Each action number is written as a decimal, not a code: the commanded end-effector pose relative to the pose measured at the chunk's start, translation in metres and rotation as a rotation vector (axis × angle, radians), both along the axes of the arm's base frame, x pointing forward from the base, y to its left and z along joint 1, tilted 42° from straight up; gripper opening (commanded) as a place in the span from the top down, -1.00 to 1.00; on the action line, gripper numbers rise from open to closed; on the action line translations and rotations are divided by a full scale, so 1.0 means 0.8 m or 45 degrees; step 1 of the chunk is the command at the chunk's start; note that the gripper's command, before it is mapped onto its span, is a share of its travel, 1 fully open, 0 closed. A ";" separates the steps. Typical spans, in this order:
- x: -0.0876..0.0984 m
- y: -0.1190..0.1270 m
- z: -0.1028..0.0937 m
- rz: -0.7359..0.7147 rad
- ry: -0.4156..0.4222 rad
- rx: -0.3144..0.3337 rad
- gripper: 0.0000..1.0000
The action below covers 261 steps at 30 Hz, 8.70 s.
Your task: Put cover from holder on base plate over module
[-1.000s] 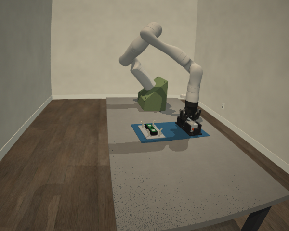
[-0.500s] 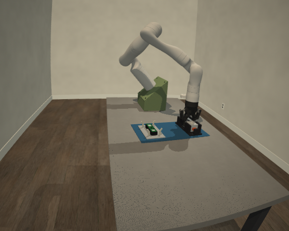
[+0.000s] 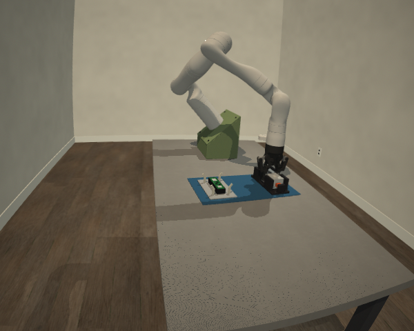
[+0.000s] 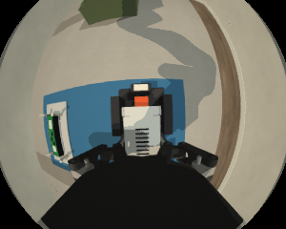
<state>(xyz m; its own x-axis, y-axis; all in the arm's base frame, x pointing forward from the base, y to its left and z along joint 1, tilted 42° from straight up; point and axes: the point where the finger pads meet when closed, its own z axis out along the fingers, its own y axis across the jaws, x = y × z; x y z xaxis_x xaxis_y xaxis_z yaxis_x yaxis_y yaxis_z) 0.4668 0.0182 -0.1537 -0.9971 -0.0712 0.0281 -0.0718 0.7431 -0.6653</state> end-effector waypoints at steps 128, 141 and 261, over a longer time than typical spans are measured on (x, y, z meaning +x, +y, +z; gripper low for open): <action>0.001 0.007 0.006 0.002 -0.003 0.002 -1.00; 0.001 0.003 0.002 0.003 -0.004 0.003 -1.00; 0.000 0.019 0.020 0.002 -0.003 0.001 1.00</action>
<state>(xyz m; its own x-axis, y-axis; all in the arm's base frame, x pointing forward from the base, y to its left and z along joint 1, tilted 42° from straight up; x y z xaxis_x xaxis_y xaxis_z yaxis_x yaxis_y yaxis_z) 0.4631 0.0249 -0.1454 -0.9972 -0.0661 0.0362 -0.0733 0.7408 -0.6677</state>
